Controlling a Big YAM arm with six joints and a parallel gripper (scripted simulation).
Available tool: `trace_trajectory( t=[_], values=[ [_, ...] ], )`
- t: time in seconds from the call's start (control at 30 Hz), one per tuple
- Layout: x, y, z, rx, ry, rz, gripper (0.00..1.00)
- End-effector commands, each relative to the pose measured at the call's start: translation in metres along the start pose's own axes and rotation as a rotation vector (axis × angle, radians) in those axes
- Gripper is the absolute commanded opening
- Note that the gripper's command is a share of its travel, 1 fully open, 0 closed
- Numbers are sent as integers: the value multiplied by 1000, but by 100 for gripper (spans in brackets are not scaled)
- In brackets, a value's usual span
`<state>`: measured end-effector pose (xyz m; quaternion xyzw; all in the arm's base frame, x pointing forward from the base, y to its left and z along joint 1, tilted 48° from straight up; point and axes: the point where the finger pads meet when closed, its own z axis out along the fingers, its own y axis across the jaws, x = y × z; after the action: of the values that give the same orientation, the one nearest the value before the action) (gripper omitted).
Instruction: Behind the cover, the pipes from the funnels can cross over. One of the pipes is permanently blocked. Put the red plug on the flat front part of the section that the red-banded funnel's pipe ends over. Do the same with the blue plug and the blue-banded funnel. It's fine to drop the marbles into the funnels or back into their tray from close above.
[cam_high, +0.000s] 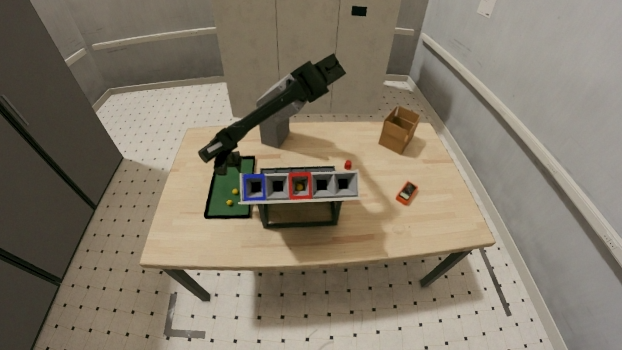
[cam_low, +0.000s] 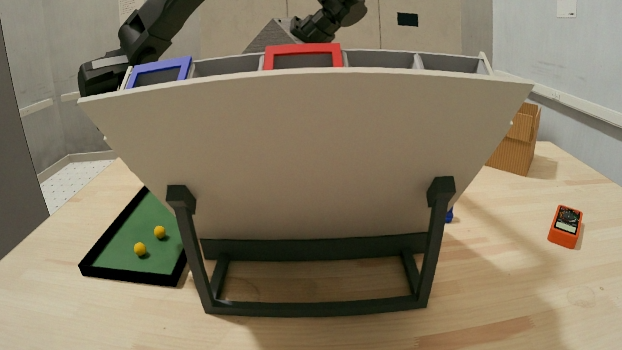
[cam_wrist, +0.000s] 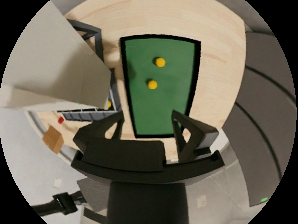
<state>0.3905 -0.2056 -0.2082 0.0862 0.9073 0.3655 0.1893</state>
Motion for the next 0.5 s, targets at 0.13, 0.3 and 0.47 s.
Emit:
trace_trajectory(
  t=[0.13,0.3,0.47],
  values=[
    [-8,-13,-9,11,-18,-9,80],
    [-8,-13,-8,9,-17,-8,80],
    [-7,-13,-8,9,-16,-7,80]
  ],
)
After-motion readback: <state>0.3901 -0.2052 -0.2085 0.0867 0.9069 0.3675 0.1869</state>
